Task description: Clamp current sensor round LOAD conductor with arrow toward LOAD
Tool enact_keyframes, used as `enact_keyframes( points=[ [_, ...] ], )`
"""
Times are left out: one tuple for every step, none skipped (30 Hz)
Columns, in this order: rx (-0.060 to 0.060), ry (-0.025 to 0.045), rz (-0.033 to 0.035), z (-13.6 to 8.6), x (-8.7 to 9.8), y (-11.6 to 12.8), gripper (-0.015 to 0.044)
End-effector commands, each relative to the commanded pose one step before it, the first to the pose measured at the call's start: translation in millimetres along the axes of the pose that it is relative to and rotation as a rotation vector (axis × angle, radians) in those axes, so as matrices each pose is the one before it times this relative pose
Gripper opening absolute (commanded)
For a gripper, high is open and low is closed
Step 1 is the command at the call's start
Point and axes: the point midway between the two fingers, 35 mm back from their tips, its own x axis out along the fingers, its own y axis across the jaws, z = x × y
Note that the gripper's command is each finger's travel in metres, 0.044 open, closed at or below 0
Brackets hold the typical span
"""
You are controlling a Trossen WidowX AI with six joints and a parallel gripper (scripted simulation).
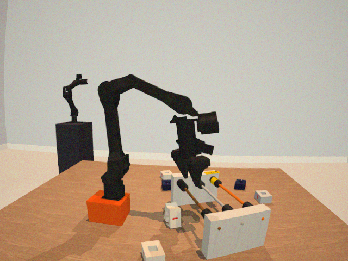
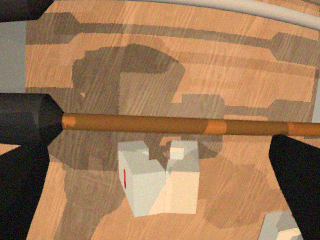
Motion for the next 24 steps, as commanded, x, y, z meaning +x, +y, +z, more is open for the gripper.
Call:
enact_keyframes(
  points=[
    [0.0119, 0.09976, 0.02711, -50.24, 11.96, -15.75, 0.044],
    [0.0039, 0.02046, 0.01065, -11.03, 3.33, -2.7, 0.044],
    [0.0023, 0.01187, 0.00708, -6.56, 2.06, -1.35, 0.044],
    [0.0008, 0.00388, 0.00247, -2.17, 0.7, -0.41, 0.044],
    [0.0, 0.0, 0.0, 0.0, 0.0, 0.0, 0.044],
    [0.0, 0.0, 0.0, 0.0, 0.0, 0.0, 0.044],
    [0.0, 0.0, 0.0, 0.03, 0.27, -0.02, 0.044],
    [0.0, -0.00001, 0.0, 0.06, 0.53, -0.04, 0.044],
    [0.0, -0.00001, 0.0, 0.09, 0.81, -0.06, 0.044],
    [0.0, -0.00001, 0.0, 0.11, 1.08, -0.08, 0.044],
    [0.0, -0.00002, 0.0, 0.13, 1.32, -0.1, 0.044],
    [0.0, -0.00002, 0.0, 0.14, 1.52, -0.11, 0.044],
    [0.0, -0.00002, 0.0, 0.14, 1.61, -0.1, 0.044],
    [0.0, -0.00002, 0.0, 0.13, 1.63, -0.1, 0.044],
    [0.0, -0.00002, 0.00001, 0.13, 1.63, -0.09, 0.044],
    [0.0, -0.00001, 0.00001, 0.12, 1.68, -0.09, 0.044],
    [0.0, -0.00001, 0.00001, 0.11, 1.68, -0.08, 0.044],
    [0.0, -0.00001, 0.00001, 0.1, 1.68, -0.07, 0.044],
    [0.0, -0.00001, 0.00001, 0.09, 1.68, -0.06, 0.044],
    [0.0, -0.00001, 0.00001, 0.08, 1.68, -0.05, 0.044],
    [0.0, -0.00001, 0.00001, 0.06, 1.67, -0.05, 0.044],
    [0.0, -0.00001, 0.00001, 0.05, 1.67, -0.04, 0.044],
    [0.0, -0.00001, 0.00001, 0.04, 1.67, -0.03, 0.044],
    [0.0, 0.0, 0.00001, 0.03, 1.67, -0.02, 0.044]
  ],
)
